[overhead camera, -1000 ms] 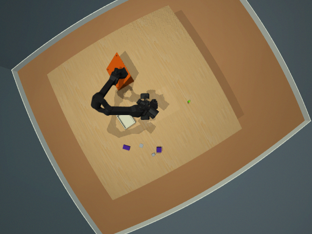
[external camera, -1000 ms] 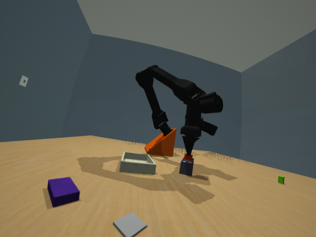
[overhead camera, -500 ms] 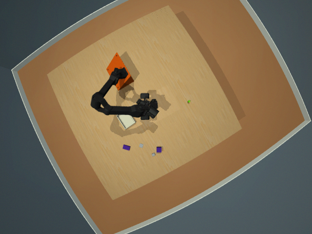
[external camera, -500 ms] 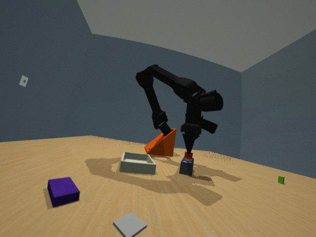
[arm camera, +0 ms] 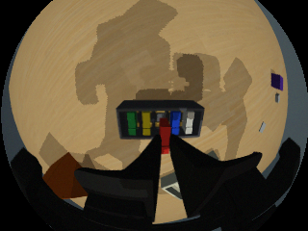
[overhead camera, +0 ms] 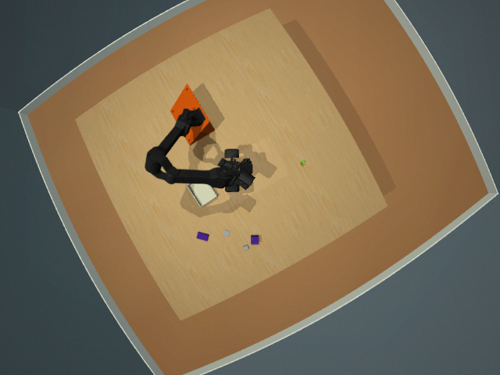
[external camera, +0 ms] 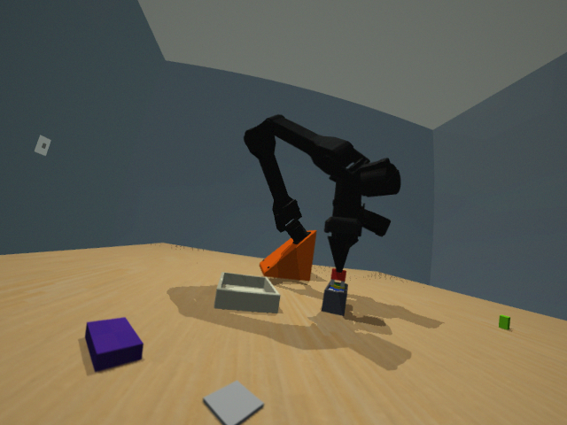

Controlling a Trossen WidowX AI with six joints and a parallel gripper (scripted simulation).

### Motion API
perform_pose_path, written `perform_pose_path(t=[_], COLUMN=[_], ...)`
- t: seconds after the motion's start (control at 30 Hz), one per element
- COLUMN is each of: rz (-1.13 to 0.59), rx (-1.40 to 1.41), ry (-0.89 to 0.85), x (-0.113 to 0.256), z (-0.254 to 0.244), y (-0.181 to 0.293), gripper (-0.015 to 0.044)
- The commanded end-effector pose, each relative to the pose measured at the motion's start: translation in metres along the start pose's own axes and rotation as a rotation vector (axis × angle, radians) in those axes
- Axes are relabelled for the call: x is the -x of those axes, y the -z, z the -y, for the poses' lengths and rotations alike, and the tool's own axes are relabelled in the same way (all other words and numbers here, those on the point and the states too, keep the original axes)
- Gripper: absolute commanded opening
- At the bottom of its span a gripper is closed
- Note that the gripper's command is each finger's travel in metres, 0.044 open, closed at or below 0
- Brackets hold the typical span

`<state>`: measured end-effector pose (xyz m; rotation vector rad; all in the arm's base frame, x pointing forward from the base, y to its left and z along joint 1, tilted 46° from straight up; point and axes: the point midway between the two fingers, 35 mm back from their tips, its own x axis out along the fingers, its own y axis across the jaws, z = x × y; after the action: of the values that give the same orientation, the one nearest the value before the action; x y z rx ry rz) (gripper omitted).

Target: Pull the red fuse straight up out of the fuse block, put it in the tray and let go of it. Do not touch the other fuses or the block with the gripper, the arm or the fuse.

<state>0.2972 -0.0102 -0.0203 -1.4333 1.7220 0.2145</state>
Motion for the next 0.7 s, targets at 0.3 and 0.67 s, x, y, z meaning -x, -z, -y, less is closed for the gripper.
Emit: perform_pose_path(t=[0.3,0.67], rz=[0.004,0.007], rx=[-0.005,-0.005], ry=[-0.003,-0.005], x=[0.016,0.025], z=[0.0,0.007], y=[-0.001,0.006], gripper=[0.0,0.0])
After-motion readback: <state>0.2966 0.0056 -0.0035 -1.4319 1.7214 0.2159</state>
